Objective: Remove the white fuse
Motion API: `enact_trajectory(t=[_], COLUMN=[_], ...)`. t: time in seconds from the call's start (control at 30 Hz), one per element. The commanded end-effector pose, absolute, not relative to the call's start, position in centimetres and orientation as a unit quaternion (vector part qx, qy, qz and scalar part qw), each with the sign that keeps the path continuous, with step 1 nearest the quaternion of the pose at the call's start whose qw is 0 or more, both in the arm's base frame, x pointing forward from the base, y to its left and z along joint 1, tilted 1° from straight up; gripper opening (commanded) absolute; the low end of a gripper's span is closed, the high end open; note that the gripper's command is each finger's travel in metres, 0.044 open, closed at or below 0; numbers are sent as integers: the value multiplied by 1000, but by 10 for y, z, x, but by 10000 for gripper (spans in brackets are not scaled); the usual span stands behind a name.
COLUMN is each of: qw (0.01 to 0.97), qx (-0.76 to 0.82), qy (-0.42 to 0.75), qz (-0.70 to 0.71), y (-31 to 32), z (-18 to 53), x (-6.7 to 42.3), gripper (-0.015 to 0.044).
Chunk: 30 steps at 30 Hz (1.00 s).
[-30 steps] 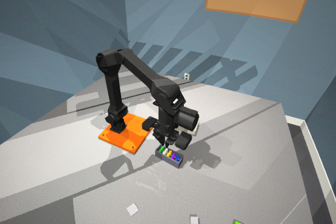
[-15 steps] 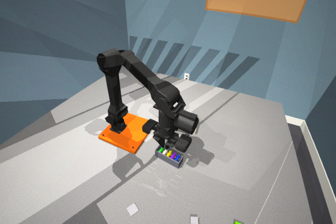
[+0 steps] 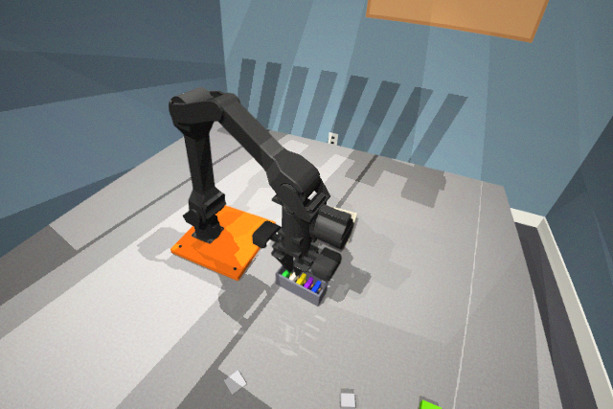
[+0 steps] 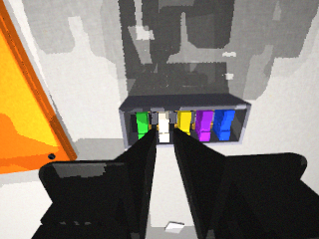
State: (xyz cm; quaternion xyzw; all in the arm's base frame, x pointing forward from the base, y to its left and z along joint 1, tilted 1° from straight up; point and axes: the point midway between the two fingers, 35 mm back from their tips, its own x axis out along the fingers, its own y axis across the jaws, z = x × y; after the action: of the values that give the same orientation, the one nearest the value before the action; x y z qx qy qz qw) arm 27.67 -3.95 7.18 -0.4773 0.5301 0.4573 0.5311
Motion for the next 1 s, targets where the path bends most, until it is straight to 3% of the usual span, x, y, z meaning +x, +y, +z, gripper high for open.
enact_trajectory(t=[0.0, 0.97], qw=[531, 530], qx=[-477, -478], qy=[528, 530], qz=[459, 458], y=[-39, -39], z=[69, 60], x=[277, 277], gripper=[70, 57])
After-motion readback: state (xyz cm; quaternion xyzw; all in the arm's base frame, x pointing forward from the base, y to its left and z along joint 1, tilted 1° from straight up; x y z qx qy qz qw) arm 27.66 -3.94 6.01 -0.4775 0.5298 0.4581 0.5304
